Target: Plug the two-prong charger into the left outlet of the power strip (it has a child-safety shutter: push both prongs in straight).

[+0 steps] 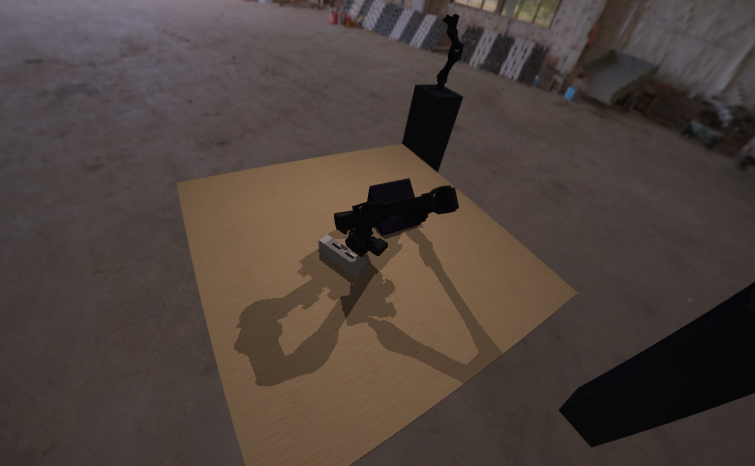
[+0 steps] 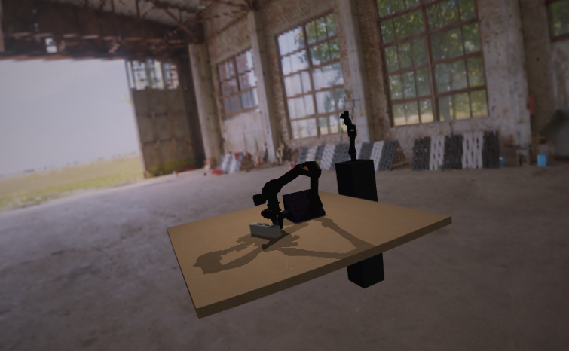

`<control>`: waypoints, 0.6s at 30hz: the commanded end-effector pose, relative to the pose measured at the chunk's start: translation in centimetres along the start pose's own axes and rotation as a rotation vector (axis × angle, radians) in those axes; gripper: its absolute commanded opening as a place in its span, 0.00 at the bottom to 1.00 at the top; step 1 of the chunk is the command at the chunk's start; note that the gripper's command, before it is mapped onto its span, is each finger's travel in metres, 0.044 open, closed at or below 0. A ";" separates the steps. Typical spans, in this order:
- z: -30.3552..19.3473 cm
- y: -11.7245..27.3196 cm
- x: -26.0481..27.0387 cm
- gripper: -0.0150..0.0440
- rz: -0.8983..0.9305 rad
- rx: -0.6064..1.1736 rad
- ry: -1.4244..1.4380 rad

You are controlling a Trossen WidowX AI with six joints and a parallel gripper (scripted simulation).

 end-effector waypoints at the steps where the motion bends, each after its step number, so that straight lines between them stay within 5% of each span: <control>1: 0.1 0.0 0.0 0.25 0.000 -0.004 -0.004; 18: 0.4 0.1 -0.1 0.25 0.000 -0.004 -0.004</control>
Point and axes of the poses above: the point midway between the two fingers, 35 mm back from their tips, its own y axis back along the fingers, its own x axis across the jaws, z = x × y, the point moved 2 cm from there along y, back along the fingers, and after that the axes turned 14 degrees about y, right-handed, at the moved point
